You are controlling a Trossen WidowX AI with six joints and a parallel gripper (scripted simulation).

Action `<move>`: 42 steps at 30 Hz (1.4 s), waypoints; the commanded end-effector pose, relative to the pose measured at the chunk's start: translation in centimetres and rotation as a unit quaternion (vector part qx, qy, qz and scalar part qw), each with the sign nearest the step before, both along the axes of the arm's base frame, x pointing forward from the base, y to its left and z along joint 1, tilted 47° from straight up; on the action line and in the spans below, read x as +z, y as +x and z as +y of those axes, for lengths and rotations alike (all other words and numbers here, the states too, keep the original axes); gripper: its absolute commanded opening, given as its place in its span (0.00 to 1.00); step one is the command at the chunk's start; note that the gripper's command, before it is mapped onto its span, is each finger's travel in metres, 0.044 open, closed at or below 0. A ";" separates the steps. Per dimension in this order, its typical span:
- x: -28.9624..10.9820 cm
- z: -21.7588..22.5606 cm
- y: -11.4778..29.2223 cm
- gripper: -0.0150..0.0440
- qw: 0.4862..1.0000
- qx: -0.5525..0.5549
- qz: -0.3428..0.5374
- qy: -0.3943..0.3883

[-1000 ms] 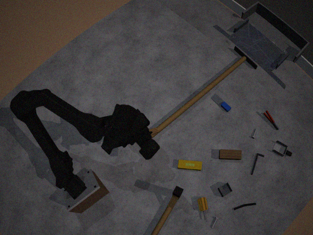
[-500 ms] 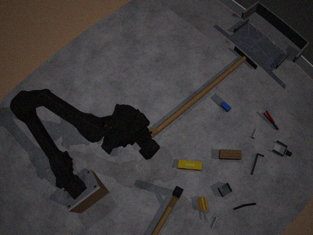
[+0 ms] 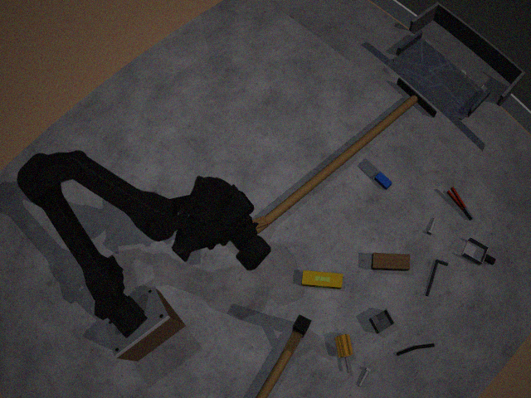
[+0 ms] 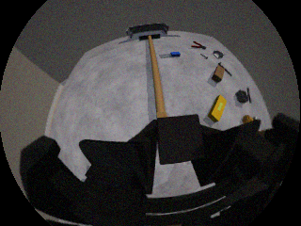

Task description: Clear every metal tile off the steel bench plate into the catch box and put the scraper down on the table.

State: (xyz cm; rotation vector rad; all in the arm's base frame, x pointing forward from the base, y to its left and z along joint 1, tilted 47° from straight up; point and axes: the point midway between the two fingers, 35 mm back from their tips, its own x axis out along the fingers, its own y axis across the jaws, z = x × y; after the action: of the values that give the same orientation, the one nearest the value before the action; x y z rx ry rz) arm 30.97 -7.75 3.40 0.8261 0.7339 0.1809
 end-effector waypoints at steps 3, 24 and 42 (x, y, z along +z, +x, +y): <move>0.0 0.0 0.0 0.25 1.000 0.000 0.000 0.000; -0.1 0.0 -0.5 0.25 1.000 0.003 -0.001 -0.002; -0.4 0.0 -0.5 0.70 1.000 0.004 0.002 0.000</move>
State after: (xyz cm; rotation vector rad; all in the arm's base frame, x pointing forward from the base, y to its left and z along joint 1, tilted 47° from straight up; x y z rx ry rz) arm 30.47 -7.70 3.02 0.8250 0.7400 0.1890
